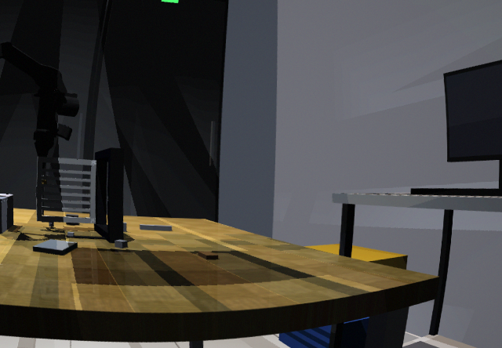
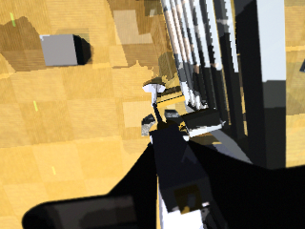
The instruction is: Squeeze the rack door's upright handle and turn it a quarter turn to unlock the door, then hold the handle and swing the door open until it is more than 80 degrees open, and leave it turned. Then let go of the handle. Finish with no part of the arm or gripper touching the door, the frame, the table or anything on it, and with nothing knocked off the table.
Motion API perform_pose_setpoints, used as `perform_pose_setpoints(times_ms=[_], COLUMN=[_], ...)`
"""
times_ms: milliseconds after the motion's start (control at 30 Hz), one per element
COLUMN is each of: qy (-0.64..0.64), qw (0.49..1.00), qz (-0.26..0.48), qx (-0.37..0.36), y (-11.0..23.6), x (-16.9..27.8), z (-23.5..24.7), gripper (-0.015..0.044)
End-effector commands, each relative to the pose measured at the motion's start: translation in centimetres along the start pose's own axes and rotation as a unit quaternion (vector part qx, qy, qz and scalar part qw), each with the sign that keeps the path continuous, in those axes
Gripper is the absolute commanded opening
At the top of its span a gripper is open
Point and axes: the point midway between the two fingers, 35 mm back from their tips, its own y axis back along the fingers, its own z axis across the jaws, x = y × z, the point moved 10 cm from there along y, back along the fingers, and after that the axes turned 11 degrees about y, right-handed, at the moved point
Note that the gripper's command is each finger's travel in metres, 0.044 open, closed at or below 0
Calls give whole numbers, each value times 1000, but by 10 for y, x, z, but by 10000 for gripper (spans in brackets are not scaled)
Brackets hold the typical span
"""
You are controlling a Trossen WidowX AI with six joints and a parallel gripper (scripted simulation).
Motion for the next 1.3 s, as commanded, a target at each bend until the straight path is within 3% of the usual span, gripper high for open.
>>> perform_pose_setpoints(times_ms=[0,567,900,1267], qy=[-29,-56,-56,-56], qw=[1000,998,998,998], qz=[-1,-1,-1,-1], qx=[-2,-2,-2,-2], y=[1,1,1,11], x=[-3,-6,-6,-7], z=[7,16,16,16], gripper=[11,11,274,284])
